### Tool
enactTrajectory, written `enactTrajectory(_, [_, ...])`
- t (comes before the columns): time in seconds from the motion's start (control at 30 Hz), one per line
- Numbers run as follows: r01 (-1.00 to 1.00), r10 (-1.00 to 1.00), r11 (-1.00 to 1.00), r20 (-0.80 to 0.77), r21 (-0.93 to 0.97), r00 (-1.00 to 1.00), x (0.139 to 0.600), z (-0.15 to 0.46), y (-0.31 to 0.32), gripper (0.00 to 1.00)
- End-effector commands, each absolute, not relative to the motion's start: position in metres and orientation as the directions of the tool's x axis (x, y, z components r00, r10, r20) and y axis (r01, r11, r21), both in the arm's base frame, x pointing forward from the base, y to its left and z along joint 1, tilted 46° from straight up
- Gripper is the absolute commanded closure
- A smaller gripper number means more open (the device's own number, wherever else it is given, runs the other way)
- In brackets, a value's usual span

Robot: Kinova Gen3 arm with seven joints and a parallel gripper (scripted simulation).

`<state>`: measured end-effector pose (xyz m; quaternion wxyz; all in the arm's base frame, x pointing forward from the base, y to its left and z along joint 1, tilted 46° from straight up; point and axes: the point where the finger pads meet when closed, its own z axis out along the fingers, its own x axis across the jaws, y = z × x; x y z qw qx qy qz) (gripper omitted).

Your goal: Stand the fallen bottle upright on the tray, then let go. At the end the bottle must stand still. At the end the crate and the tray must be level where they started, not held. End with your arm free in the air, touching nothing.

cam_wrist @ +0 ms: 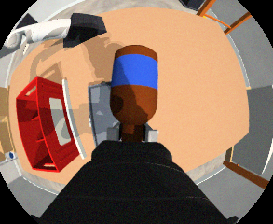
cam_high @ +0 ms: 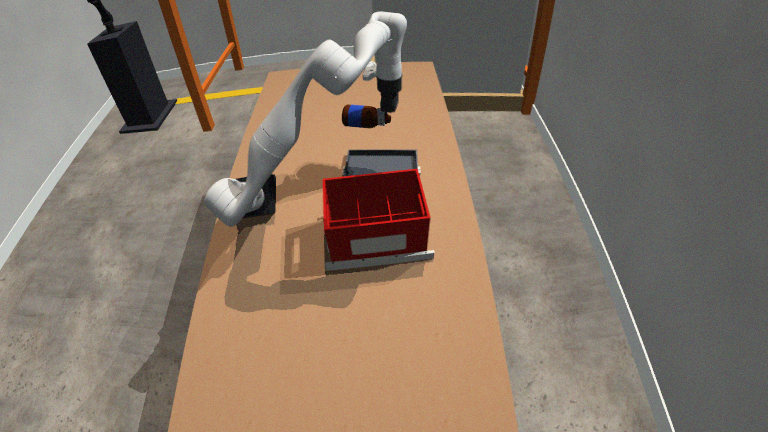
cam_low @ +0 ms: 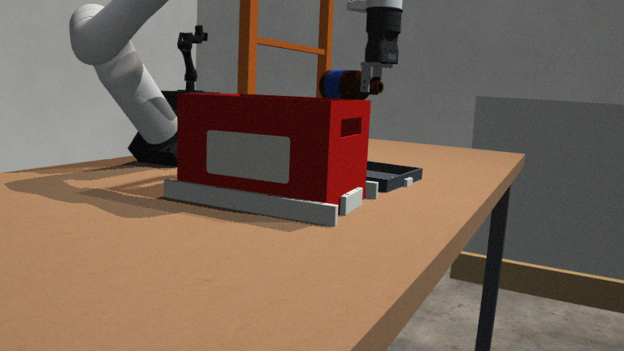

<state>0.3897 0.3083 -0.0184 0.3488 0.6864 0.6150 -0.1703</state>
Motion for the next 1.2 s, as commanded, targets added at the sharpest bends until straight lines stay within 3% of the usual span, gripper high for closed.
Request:
enactTrajectory(0.0, [0.961, 0.727, -0.006, -0.659, 0.277, 0.194, 0.3895, -0.0175, 0.3095, 1.00])
enactTrajectory(0.67, [0.891, 0.706, -0.173, -0.578, 0.420, 0.410, 0.3895, -0.0175, 0.3096, 1.00])
enactTrajectory(1.17, [0.884, 0.703, -0.184, -0.571, 0.429, 0.423, 0.3896, -0.0175, 0.3095, 1.00])
